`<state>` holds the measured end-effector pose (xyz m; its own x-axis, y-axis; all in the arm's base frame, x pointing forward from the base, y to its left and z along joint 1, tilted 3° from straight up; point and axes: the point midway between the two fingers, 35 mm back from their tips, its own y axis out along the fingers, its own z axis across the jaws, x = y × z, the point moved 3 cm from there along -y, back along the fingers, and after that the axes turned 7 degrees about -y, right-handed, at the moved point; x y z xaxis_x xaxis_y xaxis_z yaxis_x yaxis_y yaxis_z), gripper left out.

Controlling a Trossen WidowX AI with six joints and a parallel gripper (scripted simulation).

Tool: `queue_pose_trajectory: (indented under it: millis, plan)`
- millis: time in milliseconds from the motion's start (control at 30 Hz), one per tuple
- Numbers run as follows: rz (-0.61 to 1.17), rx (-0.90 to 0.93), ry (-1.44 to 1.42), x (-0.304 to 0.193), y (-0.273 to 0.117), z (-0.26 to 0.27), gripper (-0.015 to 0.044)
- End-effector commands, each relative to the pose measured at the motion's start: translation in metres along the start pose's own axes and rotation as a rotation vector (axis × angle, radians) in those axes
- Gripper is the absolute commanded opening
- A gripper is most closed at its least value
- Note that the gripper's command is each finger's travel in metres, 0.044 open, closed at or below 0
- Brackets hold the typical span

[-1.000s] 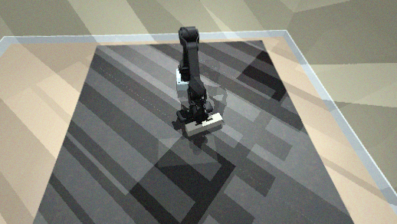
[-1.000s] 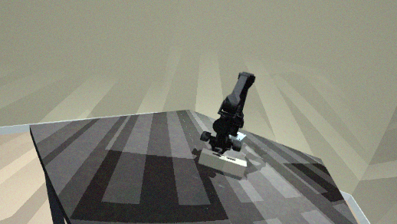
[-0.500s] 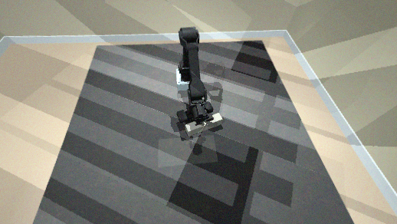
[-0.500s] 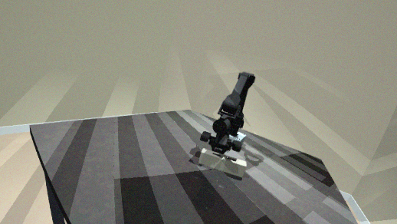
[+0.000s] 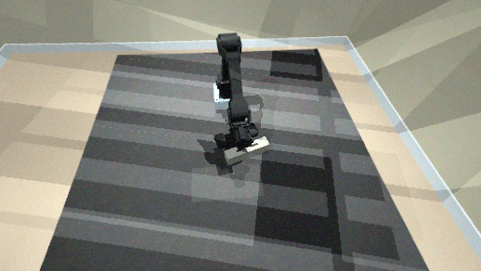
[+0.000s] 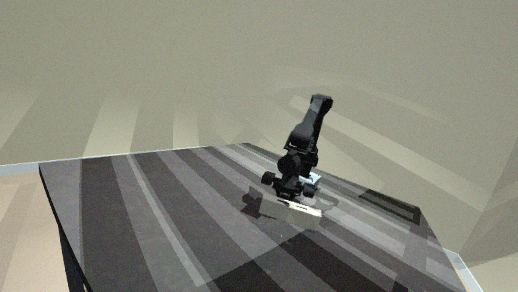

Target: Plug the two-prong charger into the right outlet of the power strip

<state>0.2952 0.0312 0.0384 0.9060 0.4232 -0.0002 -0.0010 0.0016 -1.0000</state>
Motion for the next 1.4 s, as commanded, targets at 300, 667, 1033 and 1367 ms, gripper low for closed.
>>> queue_pose_trajectory:
  millis: [300, 667, 1033, 1367]
  plan:
    - [-0.006, -0.007, 0.006, 0.003, -0.001, -0.001, 0.0]
    - [-0.007, -0.007, 0.006, 0.007, -0.001, -0.002, 0.0]
    - [-0.007, -0.007, 0.006, 0.012, -0.002, -0.003, 0.0]
    - [-0.007, -0.007, 0.006, 0.016, -0.001, -0.003, 0.0]
